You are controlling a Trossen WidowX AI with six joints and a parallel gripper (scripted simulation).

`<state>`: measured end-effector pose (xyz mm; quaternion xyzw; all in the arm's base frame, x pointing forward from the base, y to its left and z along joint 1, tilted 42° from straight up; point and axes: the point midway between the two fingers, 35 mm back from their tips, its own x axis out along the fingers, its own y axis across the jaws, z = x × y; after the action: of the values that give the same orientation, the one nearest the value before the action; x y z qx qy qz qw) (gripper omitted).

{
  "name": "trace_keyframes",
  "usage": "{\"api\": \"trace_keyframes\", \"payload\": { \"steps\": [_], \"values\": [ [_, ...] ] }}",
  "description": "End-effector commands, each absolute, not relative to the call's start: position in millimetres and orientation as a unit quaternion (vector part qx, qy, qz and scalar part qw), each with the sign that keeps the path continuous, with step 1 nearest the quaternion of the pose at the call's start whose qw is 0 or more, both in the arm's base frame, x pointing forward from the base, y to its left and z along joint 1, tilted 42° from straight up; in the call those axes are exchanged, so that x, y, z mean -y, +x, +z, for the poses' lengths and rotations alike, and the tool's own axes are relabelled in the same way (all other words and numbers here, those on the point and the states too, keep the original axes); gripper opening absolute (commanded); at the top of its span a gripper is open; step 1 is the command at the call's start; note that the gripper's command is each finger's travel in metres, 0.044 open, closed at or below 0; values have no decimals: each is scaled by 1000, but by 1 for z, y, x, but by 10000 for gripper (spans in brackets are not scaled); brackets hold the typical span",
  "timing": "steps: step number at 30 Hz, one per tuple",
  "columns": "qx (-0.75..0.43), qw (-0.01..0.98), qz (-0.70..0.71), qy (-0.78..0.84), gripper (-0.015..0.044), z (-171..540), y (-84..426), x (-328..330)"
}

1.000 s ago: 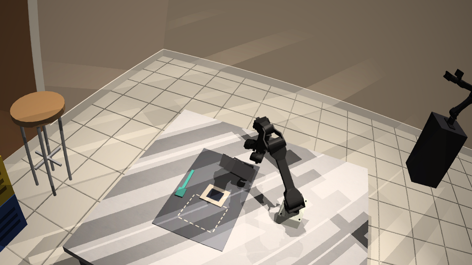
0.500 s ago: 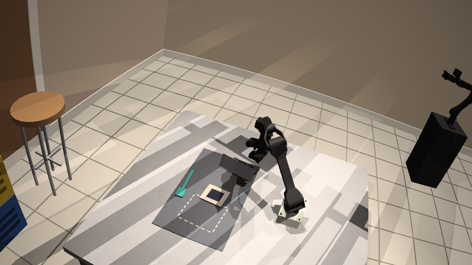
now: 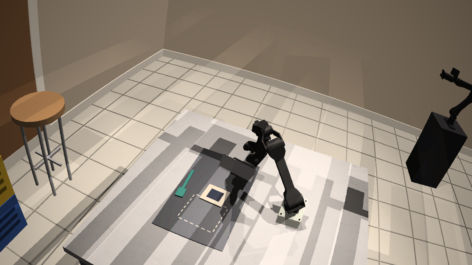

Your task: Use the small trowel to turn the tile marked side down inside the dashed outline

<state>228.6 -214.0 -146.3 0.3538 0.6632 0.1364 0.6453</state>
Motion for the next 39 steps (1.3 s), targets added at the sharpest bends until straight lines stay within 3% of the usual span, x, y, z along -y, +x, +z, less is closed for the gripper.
{"api": "trace_keyframes", "payload": {
  "steps": [1,39],
  "values": [
    [-662,645,136,356,100,-144,231,208],
    [-661,645,137,358,100,-114,246,166]
  ]
}}
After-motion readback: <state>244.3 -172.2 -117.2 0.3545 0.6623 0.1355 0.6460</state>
